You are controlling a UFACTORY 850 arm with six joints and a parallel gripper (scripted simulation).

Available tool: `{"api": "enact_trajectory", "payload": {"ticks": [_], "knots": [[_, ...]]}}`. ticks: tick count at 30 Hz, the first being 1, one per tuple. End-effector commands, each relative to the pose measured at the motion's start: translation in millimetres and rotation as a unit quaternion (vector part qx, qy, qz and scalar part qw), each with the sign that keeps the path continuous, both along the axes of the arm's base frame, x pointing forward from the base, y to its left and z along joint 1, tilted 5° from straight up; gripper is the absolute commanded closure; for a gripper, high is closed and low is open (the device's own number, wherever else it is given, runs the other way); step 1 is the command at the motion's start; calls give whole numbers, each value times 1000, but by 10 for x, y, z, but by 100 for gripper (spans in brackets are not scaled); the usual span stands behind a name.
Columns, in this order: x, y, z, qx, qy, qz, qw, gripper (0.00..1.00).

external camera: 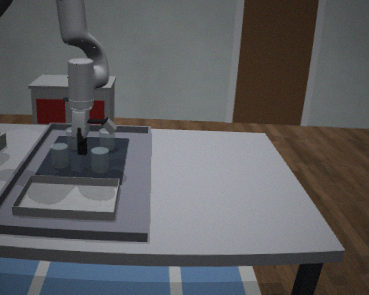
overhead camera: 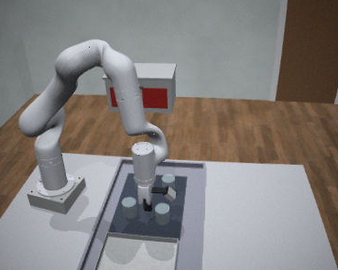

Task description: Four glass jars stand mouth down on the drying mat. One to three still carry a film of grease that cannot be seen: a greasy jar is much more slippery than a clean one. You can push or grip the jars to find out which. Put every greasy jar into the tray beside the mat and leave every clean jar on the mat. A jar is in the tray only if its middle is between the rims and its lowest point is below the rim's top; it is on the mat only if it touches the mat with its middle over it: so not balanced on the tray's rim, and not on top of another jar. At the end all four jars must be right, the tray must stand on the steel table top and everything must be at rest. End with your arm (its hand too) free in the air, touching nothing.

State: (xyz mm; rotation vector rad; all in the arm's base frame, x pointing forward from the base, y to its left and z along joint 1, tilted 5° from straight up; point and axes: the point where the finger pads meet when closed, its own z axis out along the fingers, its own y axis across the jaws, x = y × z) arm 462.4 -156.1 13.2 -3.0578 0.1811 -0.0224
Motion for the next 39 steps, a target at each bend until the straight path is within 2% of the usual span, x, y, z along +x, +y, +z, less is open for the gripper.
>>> {"api": "enact_trajectory", "payload": {"ticks": [1,10,16,18,22,24,33,35,39], "knots": [[8,-4,6,0,-1,0,1000,100],[8,-4,6,0,-1,0,1000,100],[-1,-39,463,0,-1,0,1000,100],[-1,-39,463,0,-1,0,1000,100],[-8,-62,768,0,-1,0,1000,100],[-8,-62,768,0,-1,0,1000,100],[88,670,826,0,-1,0,1000,100],[88,670,826,0,-1,0,1000,100],[131,996,852,0,-1,0,1000,100]]}}
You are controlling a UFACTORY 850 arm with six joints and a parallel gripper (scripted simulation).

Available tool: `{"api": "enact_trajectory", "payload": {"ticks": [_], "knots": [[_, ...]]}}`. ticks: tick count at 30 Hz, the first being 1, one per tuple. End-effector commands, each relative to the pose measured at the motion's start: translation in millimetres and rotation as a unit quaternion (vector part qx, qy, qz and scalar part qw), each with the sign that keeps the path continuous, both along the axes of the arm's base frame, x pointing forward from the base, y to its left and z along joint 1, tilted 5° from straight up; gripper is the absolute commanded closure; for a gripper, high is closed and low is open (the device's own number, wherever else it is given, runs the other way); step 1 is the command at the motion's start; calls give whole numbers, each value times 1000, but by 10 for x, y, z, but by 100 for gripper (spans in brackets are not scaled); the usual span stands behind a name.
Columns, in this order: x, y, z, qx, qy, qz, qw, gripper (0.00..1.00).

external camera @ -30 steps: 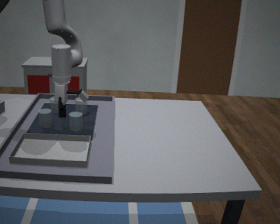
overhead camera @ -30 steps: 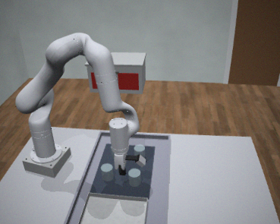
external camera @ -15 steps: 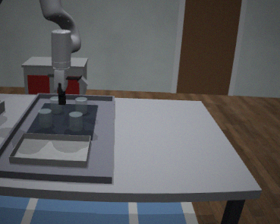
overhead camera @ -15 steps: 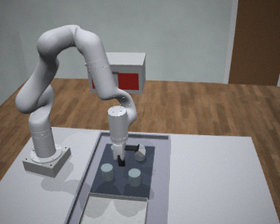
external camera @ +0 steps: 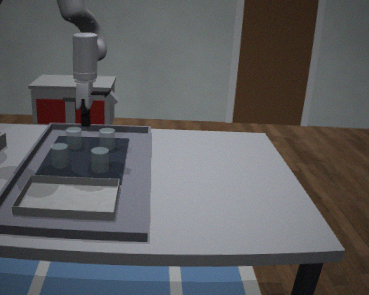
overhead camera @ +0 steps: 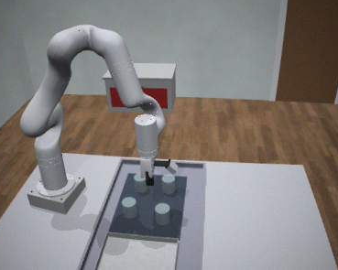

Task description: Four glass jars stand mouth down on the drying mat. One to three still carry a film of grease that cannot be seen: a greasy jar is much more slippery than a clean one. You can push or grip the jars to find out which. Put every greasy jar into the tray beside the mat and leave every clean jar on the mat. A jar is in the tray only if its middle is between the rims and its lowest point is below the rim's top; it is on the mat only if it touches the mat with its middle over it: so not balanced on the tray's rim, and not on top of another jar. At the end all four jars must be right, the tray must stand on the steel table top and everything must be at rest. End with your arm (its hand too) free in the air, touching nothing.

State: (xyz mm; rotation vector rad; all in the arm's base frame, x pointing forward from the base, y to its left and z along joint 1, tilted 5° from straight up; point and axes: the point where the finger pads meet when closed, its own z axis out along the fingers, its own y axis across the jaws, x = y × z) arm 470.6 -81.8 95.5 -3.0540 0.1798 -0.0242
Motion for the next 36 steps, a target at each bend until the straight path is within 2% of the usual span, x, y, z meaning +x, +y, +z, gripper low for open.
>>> {"api": "enact_trajectory", "payload": {"ticks": [1,11,14,28,30,32,36], "knots": [[60,335,36,-2,0,0,1000,100],[166,1149,101,-2,0,0,1000,100],[166,1149,101,-2,0,0,1000,100],[180,1200,-565,-2,0,0,1000,100],[180,1200,-565,-2,0,0,1000,100],[182,1207,-660,-2,0,0,1000,100],[182,1207,-660,-2,0,0,1000,100]]}}
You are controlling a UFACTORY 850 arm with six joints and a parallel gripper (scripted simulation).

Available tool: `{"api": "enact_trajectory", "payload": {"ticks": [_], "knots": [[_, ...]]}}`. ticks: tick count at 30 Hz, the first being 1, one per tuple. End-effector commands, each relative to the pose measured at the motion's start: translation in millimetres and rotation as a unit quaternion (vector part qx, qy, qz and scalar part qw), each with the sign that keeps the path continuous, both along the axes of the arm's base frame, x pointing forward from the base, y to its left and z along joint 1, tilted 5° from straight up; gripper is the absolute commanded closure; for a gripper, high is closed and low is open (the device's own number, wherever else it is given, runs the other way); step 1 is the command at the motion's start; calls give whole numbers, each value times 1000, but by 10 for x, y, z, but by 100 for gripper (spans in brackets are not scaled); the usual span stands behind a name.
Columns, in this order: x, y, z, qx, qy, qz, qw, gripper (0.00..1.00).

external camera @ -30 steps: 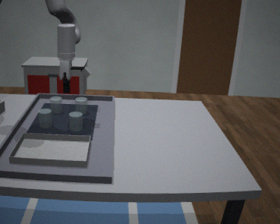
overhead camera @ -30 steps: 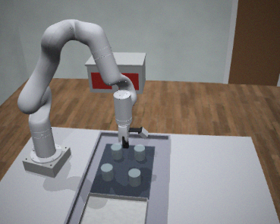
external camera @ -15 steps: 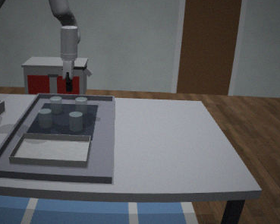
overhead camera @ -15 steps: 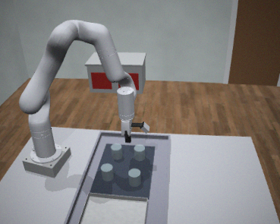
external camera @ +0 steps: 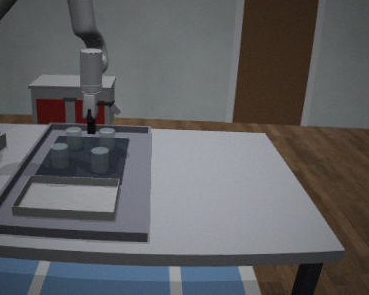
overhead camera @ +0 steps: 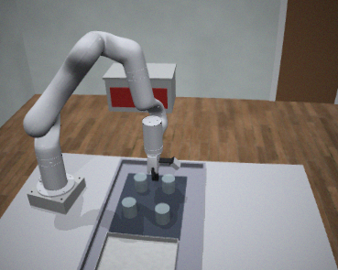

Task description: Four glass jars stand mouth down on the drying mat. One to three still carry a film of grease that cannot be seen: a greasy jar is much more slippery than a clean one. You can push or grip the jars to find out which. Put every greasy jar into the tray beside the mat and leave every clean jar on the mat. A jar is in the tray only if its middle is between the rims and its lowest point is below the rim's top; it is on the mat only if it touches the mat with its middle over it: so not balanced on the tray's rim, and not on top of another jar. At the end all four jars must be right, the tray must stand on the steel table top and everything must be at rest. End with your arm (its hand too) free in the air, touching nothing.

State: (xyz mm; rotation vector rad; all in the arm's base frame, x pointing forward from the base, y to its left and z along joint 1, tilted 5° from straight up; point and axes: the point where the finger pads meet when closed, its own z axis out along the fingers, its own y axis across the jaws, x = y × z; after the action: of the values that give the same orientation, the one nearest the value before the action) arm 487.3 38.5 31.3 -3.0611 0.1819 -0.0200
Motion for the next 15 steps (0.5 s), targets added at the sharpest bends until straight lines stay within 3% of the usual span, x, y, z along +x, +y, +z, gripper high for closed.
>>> {"api": "enact_trajectory", "payload": {"ticks": [1,15], "knots": [[15,4,-18,1,-2,0,1000,100],[27,2,-18,1,-2,0,1000,100]]}}
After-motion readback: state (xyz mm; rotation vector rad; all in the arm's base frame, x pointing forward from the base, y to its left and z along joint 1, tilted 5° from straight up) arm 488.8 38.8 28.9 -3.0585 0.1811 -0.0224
